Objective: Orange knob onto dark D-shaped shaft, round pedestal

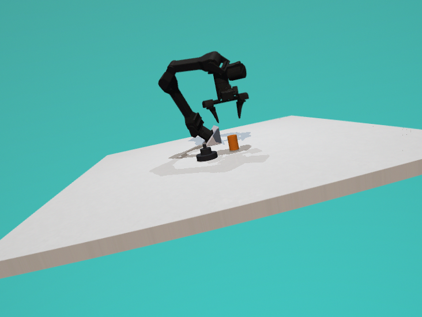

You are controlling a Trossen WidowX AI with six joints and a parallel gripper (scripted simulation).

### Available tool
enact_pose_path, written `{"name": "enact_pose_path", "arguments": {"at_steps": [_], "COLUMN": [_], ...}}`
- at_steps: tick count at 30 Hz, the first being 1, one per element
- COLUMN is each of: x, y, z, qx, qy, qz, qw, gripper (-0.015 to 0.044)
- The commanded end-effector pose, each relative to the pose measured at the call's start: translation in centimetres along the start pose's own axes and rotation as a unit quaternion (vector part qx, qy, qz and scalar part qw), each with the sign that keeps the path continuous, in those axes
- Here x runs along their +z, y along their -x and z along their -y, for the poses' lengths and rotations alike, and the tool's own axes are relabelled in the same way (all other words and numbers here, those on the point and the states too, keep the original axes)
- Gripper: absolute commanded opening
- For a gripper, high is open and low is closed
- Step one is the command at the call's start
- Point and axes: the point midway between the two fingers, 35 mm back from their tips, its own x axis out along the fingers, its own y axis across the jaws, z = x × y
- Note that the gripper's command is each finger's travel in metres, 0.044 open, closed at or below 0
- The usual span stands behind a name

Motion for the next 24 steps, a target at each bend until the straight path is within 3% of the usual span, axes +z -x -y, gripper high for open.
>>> {"name": "enact_pose_path", "arguments": {"at_steps": [1, 5, 9, 24], "x": [0.1, 0.1, 0.2, 0.2], "y": [0.0, -0.2, -3.2, -5.6], "z": [0.1, 0.1, 0.1, 0.1], "qx": [-0.003, -0.003, -0.003, -0.003], "qy": [0.026, 0.026, 0.025, 0.025], "qz": [0.003, 0.003, 0.003, 0.003], "qw": [1.0, 1.0, 1.0, 1.0], "gripper": [0.044, 0.044, 0.044, 0.044]}}
